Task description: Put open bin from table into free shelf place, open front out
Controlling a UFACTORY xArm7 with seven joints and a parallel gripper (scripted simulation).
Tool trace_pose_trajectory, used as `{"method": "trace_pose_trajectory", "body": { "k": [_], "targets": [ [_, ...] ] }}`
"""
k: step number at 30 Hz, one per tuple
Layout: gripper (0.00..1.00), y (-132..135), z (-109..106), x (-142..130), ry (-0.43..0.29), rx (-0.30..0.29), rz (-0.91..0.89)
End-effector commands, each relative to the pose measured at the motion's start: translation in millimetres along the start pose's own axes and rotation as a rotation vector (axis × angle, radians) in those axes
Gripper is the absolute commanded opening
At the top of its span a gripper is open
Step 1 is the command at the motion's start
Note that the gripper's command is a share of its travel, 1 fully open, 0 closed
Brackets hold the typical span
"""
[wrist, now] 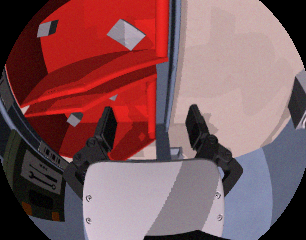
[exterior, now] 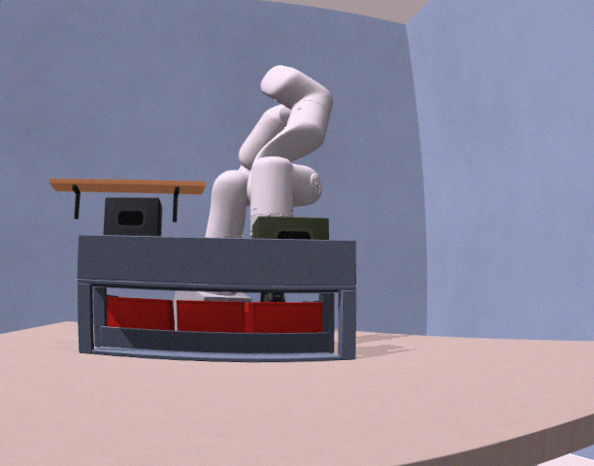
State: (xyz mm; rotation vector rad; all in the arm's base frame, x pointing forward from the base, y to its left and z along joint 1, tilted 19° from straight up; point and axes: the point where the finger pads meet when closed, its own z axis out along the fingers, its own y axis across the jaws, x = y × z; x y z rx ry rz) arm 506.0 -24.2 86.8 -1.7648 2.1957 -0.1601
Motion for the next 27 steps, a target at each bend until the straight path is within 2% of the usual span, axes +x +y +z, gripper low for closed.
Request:
{"method": "trace_pose_trajectory", "body": {
  "k": [1, 22, 27],
  "targets": [
    [1.0, -1.3, -1.0, 0.2, 0.0, 0.003, 0.001],
    [1.0, -1.3, -1.0, 0.2, 0.0, 0.003, 0.001],
    [1.0, -1.2, -41.0, 0.2, 0.0, 0.003, 0.001]
  ]
}}
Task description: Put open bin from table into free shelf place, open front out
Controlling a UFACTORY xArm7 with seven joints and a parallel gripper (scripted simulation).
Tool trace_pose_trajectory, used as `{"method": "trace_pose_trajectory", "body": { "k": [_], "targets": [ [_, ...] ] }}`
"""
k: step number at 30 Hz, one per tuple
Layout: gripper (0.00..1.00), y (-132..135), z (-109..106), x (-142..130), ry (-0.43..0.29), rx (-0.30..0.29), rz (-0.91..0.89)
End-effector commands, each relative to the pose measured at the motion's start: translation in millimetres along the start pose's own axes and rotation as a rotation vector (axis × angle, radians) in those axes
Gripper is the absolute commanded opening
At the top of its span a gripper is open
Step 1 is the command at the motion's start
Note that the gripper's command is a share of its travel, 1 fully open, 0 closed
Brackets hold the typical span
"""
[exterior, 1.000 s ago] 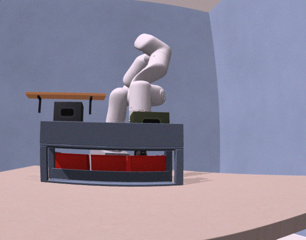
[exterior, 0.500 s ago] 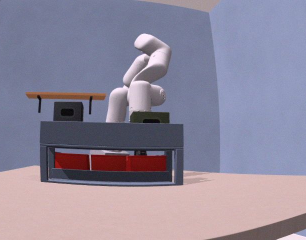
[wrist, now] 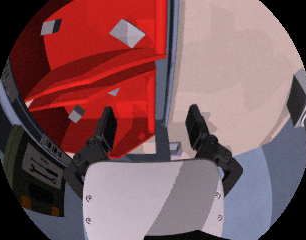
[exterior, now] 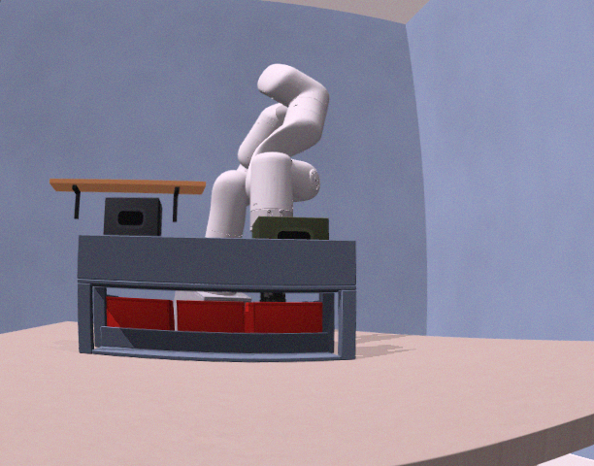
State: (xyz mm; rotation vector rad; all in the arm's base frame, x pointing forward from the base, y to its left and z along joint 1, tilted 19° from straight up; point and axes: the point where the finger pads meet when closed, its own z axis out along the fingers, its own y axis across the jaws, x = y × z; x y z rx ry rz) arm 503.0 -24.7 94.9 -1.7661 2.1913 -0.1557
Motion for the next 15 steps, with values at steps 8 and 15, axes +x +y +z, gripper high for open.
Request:
{"method": "trace_pose_trajectory", "body": {
  "k": [8, 15],
  "targets": [
    [1.0, -1.5, -32.3, 0.4, 0.004, 0.004, 0.003],
    [1.0, -1.5, -63.5, 0.2, 0.0, 0.004, 0.002]
  ]
}}
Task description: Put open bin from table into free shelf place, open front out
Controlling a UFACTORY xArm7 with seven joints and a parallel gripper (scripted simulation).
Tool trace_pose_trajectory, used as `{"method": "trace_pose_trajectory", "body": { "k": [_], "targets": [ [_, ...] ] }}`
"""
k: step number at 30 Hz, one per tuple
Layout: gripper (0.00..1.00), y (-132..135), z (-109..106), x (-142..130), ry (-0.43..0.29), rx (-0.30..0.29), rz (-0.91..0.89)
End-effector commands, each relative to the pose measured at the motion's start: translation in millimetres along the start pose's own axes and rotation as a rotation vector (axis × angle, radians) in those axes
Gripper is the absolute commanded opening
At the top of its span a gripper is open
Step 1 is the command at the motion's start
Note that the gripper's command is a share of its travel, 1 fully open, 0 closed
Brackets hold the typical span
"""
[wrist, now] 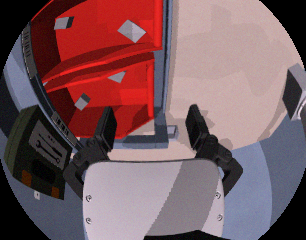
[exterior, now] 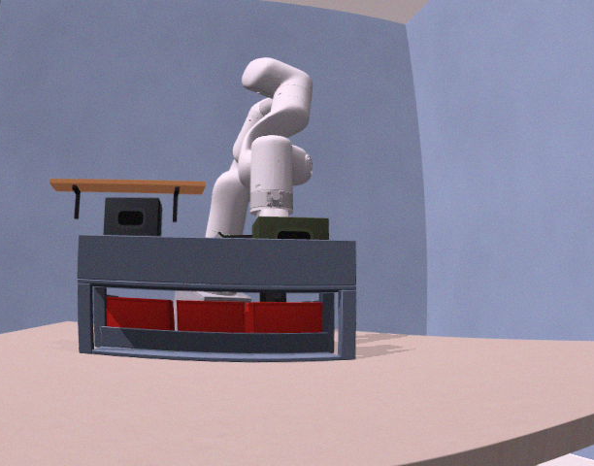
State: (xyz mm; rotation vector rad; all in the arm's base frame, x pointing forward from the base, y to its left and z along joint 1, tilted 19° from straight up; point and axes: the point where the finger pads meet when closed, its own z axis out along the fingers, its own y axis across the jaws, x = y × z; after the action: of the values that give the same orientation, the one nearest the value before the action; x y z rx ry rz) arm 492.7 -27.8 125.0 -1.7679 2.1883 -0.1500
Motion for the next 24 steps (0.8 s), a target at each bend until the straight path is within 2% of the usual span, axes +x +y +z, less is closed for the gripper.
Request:
{"method": "trace_pose_trajectory", "body": {
  "k": [1, 2, 14, 15, 19, 24],
  "targets": [
    [1.0, -1.7, -42.5, 0.5, 0.006, 0.006, 0.004],
    [1.0, -1.6, -53.5, 0.4, 0.008, 0.006, 0.004],
    [1.0, -1.6, -53.5, 0.4, 0.008, 0.006, 0.004],
    [1.0, -5.2, -51.1, 2.8, -0.039, -0.043, -0.003],
    [1.0, 0.6, -70.0, -1.4, 0.008, 0.006, 0.004],
    [1.0, 0.6, -70.0, -1.4, 0.008, 0.006, 0.004]
  ]
}}
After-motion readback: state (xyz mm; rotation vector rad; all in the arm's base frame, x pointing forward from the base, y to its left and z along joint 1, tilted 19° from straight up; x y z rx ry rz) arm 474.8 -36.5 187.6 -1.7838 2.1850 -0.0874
